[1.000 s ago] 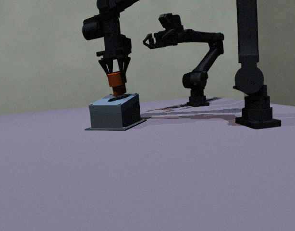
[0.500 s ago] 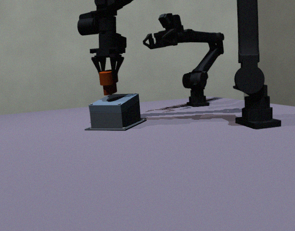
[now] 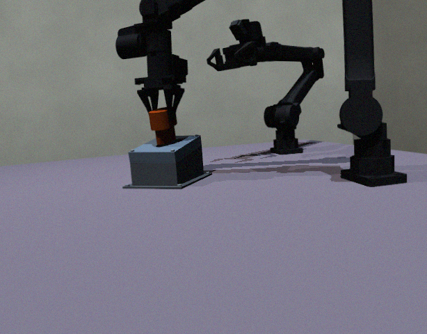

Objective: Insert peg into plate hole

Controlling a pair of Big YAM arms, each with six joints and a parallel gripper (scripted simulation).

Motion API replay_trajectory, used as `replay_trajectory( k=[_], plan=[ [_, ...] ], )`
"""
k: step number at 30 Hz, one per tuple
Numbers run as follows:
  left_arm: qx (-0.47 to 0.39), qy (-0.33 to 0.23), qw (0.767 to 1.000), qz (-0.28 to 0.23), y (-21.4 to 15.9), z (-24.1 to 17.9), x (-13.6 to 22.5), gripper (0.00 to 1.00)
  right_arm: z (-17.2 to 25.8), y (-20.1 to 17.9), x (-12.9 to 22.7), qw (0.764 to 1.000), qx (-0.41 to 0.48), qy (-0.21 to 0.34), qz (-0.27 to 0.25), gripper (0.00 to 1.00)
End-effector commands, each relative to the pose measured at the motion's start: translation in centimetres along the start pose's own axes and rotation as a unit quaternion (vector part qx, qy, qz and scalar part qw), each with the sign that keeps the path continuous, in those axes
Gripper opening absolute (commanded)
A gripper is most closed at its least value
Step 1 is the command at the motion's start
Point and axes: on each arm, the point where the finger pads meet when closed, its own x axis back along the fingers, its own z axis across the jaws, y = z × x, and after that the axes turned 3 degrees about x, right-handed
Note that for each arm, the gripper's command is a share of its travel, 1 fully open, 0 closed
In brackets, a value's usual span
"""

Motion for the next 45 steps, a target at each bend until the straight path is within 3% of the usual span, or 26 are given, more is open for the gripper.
replay_trajectory(
  k=[1, 2, 14, 41, 45],
  plan=[
    [-0.007, -0.002, 1.0, 0.002, 0.1, 0.3, -0.9, 0.4, -0.4, 1.5, -0.1, 1.0, -0.001, -0.006, -0.007, 1.0],
    [-0.006, 0.017, 1.0, 0.002, 0.0, 1.1, 0.6, 0.4, -0.4, 1.5, -0.1, 1.0, -0.001, -0.006, -0.007, 1.0],
    [0.013, 0.032, 0.999, 0.0, -0.1, 1.7, 2.4, 0.4, -0.4, 1.5, -0.1, 1.0, -0.001, -0.006, -0.007, 1.0],
    [0.005, 0.018, 1.0, 0.0, -0.6, 1.4, 1.1, 0.4, -0.4, 1.9, -0.1, 1.0, -0.001, -0.006, -0.013, 1.0],
    [0.008, -0.004, 1.0, 0.0, -0.4, 0.0, -1.4, 0.4, -0.4, 1.9, -0.1, 1.0, -0.001, -0.006, -0.013, 1.0]
  ],
)
